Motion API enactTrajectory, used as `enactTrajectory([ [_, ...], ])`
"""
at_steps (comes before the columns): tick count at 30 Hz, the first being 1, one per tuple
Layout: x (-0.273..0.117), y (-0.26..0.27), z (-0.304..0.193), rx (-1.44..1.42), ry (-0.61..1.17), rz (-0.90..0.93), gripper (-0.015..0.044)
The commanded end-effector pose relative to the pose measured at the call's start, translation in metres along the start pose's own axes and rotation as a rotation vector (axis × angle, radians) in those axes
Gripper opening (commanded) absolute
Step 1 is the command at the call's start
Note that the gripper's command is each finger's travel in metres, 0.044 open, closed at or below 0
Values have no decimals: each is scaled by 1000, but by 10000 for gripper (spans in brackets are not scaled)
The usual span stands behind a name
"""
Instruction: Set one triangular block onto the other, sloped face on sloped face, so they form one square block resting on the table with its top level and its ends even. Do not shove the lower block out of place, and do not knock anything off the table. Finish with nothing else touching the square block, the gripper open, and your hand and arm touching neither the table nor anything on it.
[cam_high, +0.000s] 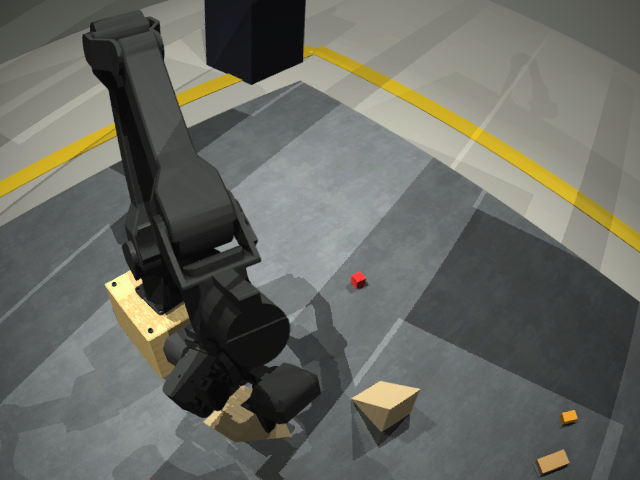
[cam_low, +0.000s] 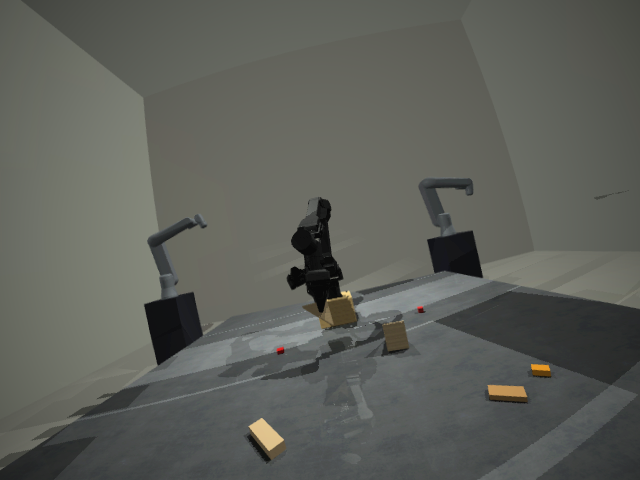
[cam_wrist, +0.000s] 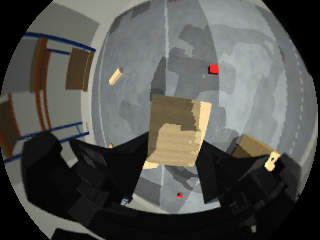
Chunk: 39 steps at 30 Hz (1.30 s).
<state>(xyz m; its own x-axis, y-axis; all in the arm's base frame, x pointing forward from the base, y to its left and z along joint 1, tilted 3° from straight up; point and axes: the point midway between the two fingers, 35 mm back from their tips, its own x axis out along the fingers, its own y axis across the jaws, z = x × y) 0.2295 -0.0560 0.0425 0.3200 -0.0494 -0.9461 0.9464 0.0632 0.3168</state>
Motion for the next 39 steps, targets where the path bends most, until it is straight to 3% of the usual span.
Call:
enactTrajectory([
  [1,0,2,0,-134,12,-20,0],
  [34,0,7,2,-1263,183,-118,0],
  [39,0,7,2,-1314,195,-118,0],
])
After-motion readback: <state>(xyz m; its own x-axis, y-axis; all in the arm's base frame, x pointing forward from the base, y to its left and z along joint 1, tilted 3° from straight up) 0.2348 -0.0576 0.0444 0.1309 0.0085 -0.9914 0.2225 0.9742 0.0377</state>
